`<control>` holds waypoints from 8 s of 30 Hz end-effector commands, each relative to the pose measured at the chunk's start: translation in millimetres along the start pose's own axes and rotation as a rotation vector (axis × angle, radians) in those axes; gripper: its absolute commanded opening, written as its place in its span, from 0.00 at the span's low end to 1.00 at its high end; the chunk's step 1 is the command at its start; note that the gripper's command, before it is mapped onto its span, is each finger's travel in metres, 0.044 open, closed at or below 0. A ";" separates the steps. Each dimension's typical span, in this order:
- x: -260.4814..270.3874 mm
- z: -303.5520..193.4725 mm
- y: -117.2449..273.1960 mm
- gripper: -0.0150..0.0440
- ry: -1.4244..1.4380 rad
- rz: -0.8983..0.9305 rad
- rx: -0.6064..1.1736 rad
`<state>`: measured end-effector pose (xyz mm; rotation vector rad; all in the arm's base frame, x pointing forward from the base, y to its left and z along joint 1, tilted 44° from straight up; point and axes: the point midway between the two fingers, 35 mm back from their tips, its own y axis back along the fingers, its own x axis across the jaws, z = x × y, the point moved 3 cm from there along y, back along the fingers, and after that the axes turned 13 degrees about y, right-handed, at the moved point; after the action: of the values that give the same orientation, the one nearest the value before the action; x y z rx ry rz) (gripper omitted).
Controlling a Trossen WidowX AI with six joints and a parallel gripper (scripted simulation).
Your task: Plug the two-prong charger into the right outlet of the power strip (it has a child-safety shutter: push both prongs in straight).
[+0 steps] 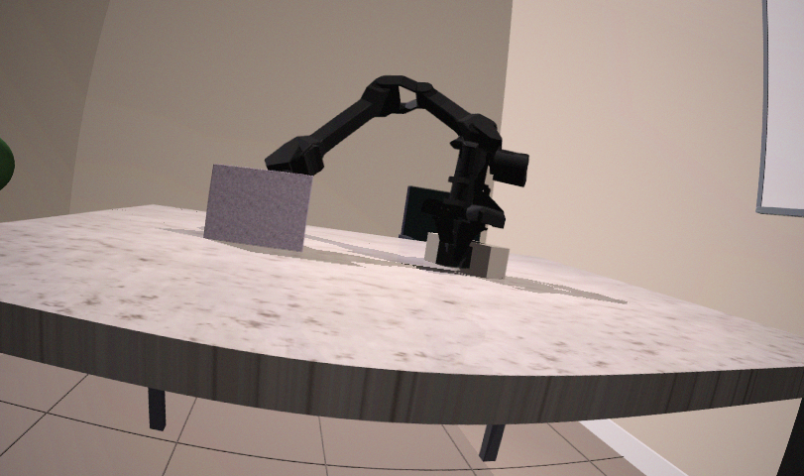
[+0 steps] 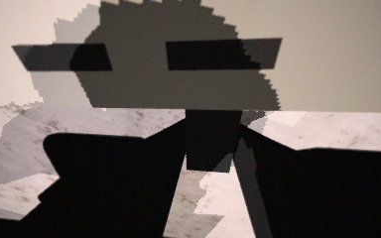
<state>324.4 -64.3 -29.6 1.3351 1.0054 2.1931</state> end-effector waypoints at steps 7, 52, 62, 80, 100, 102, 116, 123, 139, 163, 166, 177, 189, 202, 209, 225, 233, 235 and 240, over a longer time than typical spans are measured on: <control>-2.3 12.7 -0.1 0.25 0.020 -0.010 -0.017; -1.7 10.7 -1.3 0.25 0.020 -0.010 -0.017; -1.5 10.3 -0.4 0.25 0.020 -0.010 -0.017; -1.5 11.4 1.7 0.25 0.020 -0.010 -0.017; -1.4 12.2 1.3 0.25 0.020 -0.010 -0.017; -1.4 12.2 1.1 0.25 0.020 -0.010 -0.017; -0.6 4.7 0.2 0.25 0.000 -0.003 0.003; -0.6 4.7 0.2 0.25 0.000 -0.003 0.003; -0.6 4.7 0.2 0.92 0.000 -0.003 0.003; 0.9 -2.9 -0.6 1.00 0.012 -0.007 -0.008; 1.2 -4.0 -0.7 1.00 0.013 -0.008 -0.010; 2.1 -7.8 -1.1 1.00 0.019 -0.010 -0.015; 3.5 -22.3 -1.8 1.00 0.018 -0.011 -0.014; 6.5 -40.5 -3.2 1.00 0.018 -0.011 -0.014; 8.6 -50.1 -4.2 1.00 0.018 -0.011 -0.014; 10.0 -61.1 22.2 1.00 0.002 -0.054 -0.269; 11.8 -66.9 67.0 1.00 0.018 -0.142 -0.609; 11.8 -66.9 67.0 1.00 0.018 -0.142 -0.609; 11.8 -66.9 67.0 1.00 0.018 -0.142 -0.609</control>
<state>262.8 -126.9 7.0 0.9400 0.3684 2.1489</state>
